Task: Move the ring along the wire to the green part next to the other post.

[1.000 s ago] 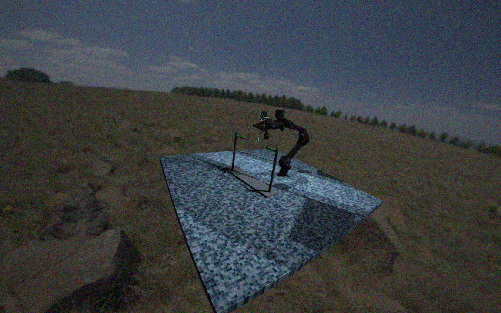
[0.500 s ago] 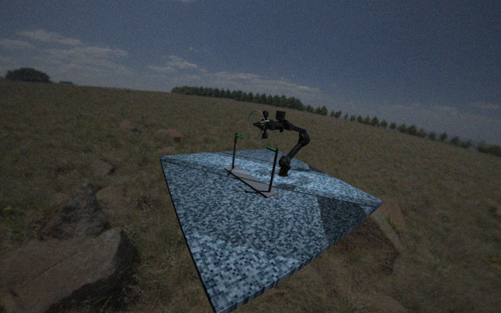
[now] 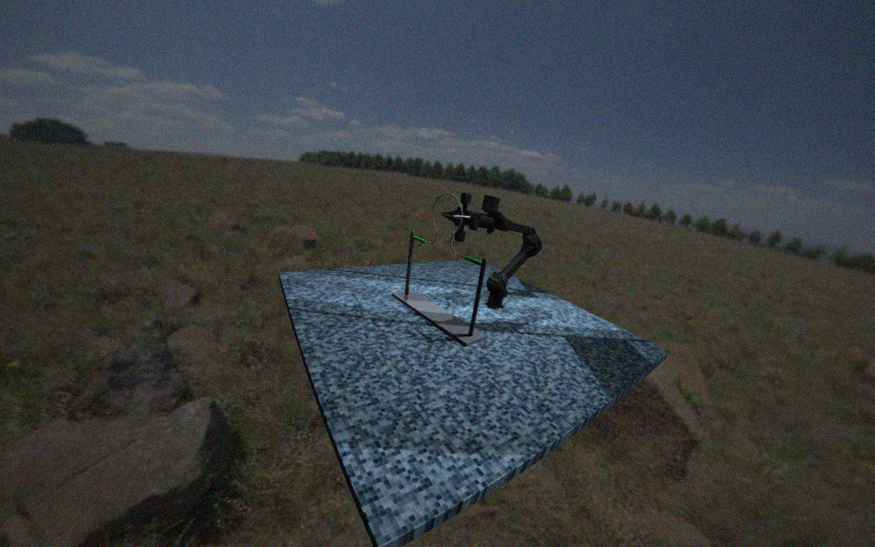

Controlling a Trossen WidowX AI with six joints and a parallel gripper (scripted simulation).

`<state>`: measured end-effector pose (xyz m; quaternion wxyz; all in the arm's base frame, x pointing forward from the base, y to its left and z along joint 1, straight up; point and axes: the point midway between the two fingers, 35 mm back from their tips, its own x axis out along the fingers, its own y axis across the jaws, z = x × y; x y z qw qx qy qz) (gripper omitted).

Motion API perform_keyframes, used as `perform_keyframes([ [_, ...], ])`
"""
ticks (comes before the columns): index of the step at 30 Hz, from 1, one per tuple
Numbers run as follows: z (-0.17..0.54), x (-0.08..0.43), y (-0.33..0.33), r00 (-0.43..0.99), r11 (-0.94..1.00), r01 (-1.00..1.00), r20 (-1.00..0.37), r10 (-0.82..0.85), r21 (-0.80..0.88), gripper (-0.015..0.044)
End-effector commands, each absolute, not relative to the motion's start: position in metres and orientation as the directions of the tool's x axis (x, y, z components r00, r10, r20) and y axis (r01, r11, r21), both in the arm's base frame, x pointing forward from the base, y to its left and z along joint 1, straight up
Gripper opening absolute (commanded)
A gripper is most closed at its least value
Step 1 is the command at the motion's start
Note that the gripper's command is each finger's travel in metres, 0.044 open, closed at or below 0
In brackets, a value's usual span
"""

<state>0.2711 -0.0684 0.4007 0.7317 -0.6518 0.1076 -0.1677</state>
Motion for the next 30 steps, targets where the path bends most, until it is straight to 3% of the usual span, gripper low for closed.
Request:
perform_keyframes([
  [1, 0.405, 0.27, -0.068, 0.92, 0.034, 0.12, 0.099, -0.378, -0.992, -0.015],
  [30, 0.419, 0.269, -0.066, 0.909, -0.325, 0.168, 0.274, -0.314, -0.931, -0.015],
])
